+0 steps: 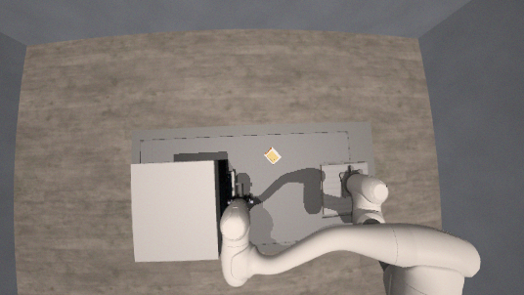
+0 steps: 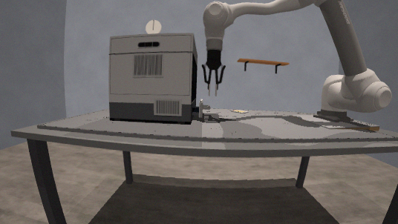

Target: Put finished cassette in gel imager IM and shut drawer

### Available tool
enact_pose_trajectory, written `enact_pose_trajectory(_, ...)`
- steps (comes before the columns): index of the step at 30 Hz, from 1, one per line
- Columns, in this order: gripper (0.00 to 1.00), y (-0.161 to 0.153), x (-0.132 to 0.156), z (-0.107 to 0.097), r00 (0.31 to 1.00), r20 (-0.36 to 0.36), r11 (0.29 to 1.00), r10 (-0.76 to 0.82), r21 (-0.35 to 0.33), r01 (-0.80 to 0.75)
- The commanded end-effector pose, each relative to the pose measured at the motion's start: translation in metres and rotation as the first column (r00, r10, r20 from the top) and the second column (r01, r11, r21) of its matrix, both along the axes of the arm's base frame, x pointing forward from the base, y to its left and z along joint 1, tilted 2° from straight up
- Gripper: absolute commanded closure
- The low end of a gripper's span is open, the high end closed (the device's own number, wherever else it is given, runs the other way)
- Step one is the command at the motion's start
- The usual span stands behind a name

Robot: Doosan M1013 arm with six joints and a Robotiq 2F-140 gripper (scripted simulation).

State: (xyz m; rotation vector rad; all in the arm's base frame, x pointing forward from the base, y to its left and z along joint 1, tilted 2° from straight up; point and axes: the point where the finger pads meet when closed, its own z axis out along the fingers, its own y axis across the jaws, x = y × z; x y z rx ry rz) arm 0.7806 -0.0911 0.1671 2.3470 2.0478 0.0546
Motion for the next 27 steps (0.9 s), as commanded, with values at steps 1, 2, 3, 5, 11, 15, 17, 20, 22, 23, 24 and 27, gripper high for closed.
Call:
enact_pose_trajectory(1, 0.73, -0.002, 0.016, -0.003, 1.000, -0.001, 1.000, 0.028, 0.003, -0.028)
enact_pose_trajectory(2, 0.73, -0.002, 0.018, -0.003, 1.000, -0.001, 1.000, 0.028, 0.003, -0.028)
enact_pose_trajectory(3, 0.73, -0.002, 0.018, -0.003, 1.000, -0.001, 1.000, 0.028, 0.003, -0.028)
enact_pose_trajectory(5, 0.73, -0.002, 0.018, -0.003, 1.000, -0.001, 1.000, 0.028, 0.003, -0.028)
enact_pose_trajectory(11, 0.73, -0.002, 0.018, -0.003, 1.000, -0.001, 1.000, 0.028, 0.003, -0.028)
enact_pose_trajectory(15, 0.73, -0.002, 0.018, -0.003, 1.000, -0.001, 1.000, 0.028, 0.003, -0.028)
enact_pose_trajectory(17, 0.73, -0.002, 0.018, -0.004, 1.000, -0.001, 1.000, 0.028, 0.003, -0.028)
enact_pose_trajectory(20, 0.73, -0.002, 0.018, -0.008, 1.000, -0.001, 1.000, 0.028, 0.003, -0.028)
enact_pose_trajectory(22, 0.73, -0.002, 0.018, -0.011, 1.000, -0.001, 1.000, 0.028, 0.003, -0.028)
enact_pose_trajectory(23, 0.73, -0.002, 0.018, -0.012, 1.000, -0.001, 1.000, 0.028, 0.003, -0.028)
enact_pose_trajectory(24, 0.73, -0.002, 0.018, -0.014, 1.000, -0.001, 1.000, 0.028, 0.003, -0.028)
enact_pose_trajectory(27, 0.73, -0.002, 0.018, -0.015, 1.000, -0.001, 1.000, 0.028, 0.003, -0.028)
